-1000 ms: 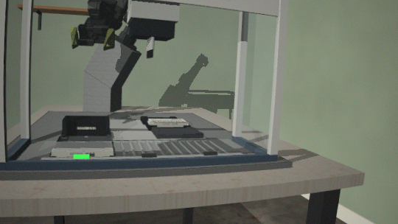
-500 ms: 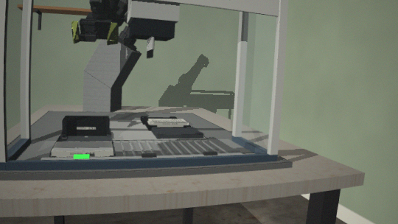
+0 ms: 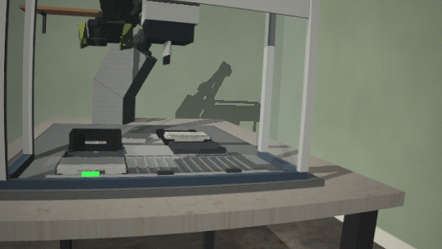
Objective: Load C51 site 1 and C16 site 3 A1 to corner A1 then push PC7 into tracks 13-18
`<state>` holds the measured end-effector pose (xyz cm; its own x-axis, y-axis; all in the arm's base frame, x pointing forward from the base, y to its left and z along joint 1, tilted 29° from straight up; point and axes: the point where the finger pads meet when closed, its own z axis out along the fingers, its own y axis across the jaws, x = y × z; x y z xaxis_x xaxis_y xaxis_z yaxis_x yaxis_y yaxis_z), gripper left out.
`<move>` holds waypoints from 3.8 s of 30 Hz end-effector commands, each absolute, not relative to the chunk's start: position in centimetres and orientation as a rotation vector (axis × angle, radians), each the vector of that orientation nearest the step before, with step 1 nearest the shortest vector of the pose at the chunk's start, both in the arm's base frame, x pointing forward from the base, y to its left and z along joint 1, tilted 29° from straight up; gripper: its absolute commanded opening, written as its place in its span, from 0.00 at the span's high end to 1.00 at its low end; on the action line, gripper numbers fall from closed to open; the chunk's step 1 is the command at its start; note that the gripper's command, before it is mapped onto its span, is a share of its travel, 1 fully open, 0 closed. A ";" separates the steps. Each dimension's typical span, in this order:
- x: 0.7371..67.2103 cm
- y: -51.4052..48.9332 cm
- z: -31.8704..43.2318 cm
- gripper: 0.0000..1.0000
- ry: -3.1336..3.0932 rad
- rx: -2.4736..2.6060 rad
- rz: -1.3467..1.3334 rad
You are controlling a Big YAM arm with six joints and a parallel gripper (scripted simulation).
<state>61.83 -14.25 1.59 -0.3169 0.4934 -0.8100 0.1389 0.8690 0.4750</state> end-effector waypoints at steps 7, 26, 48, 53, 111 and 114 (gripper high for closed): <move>67.1 -14.1 4.4 0.00 1.846 0.454 0.391; 73.0 -14.0 5.8 0.00 1.846 0.454 0.391; 76.6 -15.3 8.0 0.00 1.825 0.451 0.373; 76.6 -15.3 8.0 0.00 1.825 0.451 0.373; 73.1 -16.3 8.1 0.00 1.809 0.452 0.357; 71.9 -16.3 7.7 0.00 1.811 0.449 0.355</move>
<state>72.60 -13.39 4.20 -0.3237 0.4902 -0.8092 0.1251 0.8700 0.4770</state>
